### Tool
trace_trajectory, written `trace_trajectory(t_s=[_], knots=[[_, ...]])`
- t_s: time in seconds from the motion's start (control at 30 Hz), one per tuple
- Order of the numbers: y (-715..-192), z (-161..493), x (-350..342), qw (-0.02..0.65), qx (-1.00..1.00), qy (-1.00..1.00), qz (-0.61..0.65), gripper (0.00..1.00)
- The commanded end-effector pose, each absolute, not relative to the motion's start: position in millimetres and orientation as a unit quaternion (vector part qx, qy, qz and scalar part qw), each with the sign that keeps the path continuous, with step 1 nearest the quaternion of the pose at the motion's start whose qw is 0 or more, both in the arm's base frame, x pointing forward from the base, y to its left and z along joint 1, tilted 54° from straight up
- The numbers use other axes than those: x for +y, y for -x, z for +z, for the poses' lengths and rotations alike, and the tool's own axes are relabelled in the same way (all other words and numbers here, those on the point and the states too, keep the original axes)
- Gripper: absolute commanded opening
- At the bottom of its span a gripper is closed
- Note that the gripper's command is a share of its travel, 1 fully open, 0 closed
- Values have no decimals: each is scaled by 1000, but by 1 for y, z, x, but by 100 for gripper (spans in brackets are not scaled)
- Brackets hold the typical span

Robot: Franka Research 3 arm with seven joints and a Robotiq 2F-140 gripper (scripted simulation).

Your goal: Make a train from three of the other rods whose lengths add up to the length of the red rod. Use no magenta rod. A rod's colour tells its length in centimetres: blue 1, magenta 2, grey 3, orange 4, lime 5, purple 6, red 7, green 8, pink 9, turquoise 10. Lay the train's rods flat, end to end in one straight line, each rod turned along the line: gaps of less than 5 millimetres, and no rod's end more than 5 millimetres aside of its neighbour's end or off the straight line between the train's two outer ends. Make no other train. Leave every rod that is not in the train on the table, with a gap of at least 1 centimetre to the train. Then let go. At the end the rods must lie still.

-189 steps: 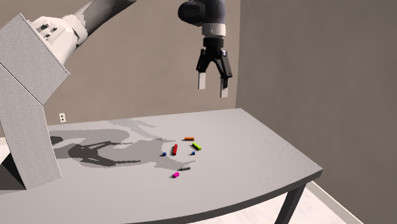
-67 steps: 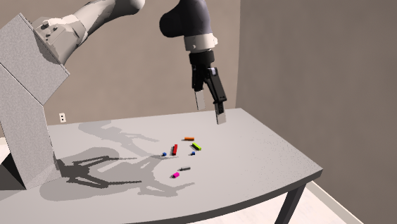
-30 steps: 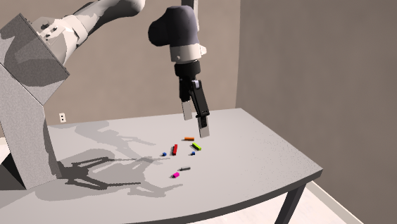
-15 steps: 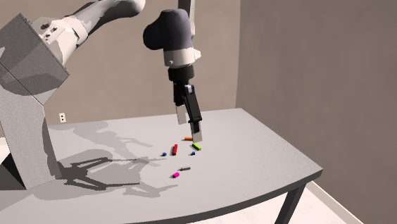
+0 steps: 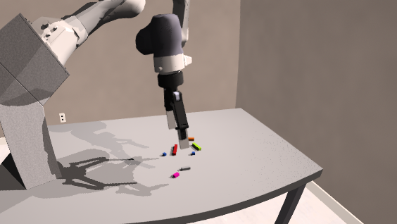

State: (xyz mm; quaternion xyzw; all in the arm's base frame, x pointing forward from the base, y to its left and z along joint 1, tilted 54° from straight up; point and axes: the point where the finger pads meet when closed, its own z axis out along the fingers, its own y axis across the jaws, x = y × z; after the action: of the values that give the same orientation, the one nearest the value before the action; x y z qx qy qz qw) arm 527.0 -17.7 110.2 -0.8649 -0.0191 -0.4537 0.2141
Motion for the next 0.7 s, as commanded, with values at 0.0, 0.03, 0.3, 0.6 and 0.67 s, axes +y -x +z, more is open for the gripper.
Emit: trace_trajectory(t_s=[0.0, 0.03, 0.3, 0.6, 0.67], knots=[[-520, 93, -9, 210, -26, 867, -451, 100], [-520, 93, -9, 210, -26, 867, -451, 100], [-512, 77, -1, 213, -27, 870, -444, 100], [-504, 62, 7, 215, -28, 873, -436, 100], [-496, 49, 14, 216, -29, 876, -430, 100]])
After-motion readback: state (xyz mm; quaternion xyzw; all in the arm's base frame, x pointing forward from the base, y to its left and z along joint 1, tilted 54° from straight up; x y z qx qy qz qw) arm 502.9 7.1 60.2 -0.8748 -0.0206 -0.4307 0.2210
